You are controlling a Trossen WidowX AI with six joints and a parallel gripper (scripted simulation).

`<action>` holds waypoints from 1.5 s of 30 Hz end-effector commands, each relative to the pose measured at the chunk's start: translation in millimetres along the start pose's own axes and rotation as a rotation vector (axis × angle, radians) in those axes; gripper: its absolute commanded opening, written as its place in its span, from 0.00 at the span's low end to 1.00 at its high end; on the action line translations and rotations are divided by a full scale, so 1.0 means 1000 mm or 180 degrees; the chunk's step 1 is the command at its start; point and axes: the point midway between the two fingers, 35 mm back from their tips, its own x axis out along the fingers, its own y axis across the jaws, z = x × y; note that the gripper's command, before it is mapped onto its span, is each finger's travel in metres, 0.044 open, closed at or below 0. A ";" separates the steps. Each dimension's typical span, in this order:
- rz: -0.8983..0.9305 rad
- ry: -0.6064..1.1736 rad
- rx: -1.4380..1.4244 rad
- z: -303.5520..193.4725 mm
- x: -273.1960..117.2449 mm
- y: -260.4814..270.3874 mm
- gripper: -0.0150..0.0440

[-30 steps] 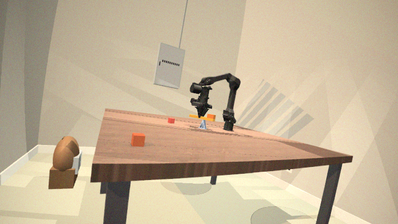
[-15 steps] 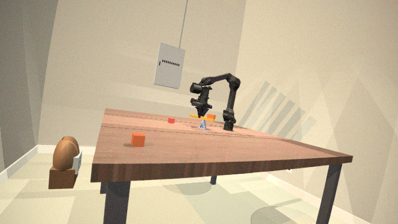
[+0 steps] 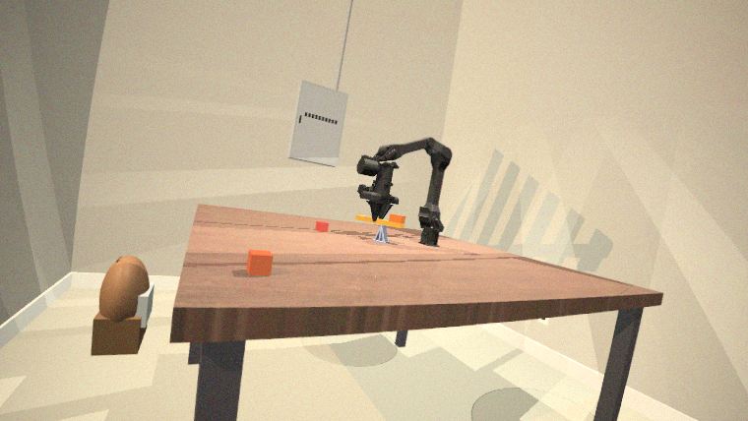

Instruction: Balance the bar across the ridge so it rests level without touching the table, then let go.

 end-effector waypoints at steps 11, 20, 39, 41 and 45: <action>-0.0001 0.0000 0.0000 0.000 0.000 0.000 1.00; 0.0001 0.0000 0.0000 0.002 -0.084 0.003 1.00; 0.0001 0.0001 0.0001 0.000 -0.100 0.000 1.00; 0.0001 0.0001 0.0001 0.000 -0.100 0.000 1.00; 0.0001 0.0001 0.0001 0.000 -0.100 0.000 1.00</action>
